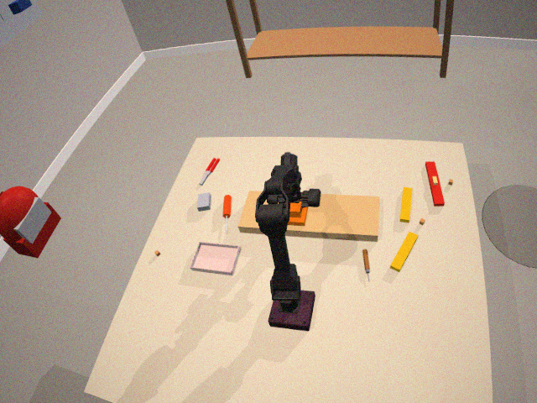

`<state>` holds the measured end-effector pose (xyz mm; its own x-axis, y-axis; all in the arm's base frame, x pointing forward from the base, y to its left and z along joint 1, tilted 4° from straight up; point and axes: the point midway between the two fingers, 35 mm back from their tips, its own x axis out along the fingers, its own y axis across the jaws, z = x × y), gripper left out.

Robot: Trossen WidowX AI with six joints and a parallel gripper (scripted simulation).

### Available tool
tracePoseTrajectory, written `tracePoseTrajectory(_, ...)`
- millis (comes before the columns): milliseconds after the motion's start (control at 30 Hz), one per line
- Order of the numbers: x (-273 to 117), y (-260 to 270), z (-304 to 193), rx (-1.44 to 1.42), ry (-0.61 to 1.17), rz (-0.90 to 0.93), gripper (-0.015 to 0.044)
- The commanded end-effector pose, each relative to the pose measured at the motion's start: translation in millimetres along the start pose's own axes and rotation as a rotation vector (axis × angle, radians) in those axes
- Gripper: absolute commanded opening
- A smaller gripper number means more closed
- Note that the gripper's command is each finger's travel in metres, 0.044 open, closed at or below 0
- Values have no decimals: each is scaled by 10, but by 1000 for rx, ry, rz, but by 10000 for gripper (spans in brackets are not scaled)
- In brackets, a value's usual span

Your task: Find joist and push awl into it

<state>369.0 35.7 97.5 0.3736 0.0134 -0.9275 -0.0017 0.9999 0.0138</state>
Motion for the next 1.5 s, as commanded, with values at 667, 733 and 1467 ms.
tracePoseTrajectory(667, -12, -882, -21, 1, 0, -12, 0)
tracePoseTrajectory(733, -13, -954, -21, 1, 0, -12, 0)
tracePoseTrajectory(1467, -30, -1746, -22, -2, 0, -20, 0)
